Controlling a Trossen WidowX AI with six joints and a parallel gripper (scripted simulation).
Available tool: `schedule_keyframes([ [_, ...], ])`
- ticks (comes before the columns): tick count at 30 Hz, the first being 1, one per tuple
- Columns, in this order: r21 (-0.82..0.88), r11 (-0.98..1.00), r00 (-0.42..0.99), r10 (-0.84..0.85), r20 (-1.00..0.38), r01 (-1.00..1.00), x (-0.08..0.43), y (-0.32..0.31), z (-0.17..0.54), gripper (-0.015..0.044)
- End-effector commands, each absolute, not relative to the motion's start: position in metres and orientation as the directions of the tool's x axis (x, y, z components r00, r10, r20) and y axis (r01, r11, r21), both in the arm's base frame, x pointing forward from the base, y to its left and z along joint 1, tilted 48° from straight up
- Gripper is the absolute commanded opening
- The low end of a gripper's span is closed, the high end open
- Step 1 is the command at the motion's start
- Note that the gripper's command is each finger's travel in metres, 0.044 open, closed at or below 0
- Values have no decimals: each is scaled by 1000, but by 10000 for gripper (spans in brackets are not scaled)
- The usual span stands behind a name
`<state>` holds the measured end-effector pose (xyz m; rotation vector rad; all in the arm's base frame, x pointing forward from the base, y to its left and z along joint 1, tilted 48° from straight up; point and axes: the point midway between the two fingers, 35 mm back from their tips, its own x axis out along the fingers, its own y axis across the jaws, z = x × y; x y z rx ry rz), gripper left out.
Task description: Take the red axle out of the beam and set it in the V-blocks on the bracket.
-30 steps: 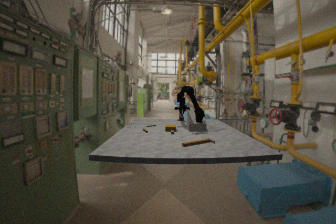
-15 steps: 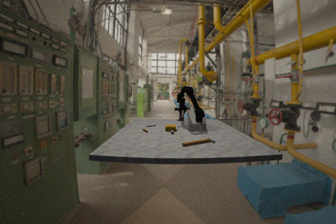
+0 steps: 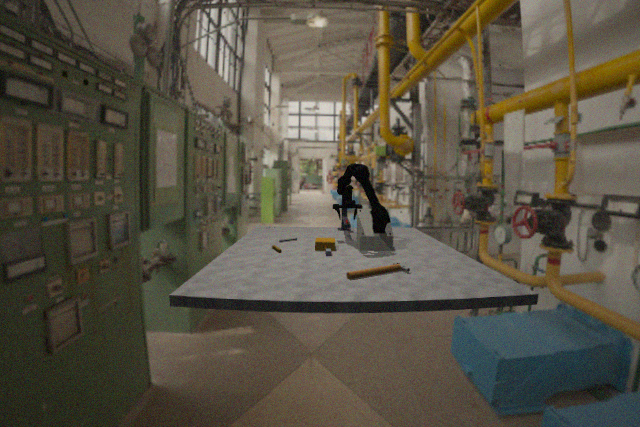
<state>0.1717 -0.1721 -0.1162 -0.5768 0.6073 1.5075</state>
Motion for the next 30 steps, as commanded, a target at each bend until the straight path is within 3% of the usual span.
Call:
schedule_keyframes([
  [1,21,-12,-24,724,-689,-1000,172,-180,-110,440],
  [30,25,-9,-24,728,-685,-1000,172,-179,-110,440],
])
